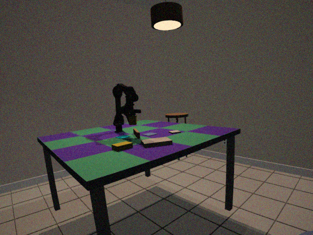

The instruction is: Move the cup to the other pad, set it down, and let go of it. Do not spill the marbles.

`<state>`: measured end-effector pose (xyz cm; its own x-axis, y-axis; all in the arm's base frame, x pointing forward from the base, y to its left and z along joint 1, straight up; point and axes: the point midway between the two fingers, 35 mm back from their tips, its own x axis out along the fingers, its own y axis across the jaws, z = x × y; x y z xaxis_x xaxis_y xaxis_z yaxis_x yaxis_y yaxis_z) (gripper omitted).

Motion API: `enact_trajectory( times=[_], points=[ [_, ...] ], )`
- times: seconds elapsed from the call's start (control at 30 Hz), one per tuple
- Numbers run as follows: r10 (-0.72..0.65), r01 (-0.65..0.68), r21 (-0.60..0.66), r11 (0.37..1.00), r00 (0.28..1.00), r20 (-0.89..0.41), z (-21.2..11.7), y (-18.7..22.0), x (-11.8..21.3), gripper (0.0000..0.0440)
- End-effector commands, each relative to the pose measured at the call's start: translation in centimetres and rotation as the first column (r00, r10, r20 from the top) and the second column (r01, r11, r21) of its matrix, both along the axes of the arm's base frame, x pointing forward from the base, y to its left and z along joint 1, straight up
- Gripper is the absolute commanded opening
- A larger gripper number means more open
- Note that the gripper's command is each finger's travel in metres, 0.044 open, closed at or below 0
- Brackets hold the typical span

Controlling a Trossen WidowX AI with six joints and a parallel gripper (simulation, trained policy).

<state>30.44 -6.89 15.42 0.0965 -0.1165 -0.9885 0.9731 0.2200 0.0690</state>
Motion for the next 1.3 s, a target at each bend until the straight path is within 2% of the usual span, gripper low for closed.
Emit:
enact_trajectory(
  times=[0.0, 0.87, 1.27],
  points=[
    [-0.013, 0.013, -0.007, 1.0, 1.0, 0.012, -0.1, -0.6, -0.4, 0.0],
    [-0.128, 0.128, -0.01, 0.992, 0.991, 0.039, -4.9, -3.4, -3.9, 0.0003],
    [-0.169, 0.169, -0.008, 0.986, 0.985, 0.017, -7.5, -3.4, -6.3, 0.0038]
  ],
)
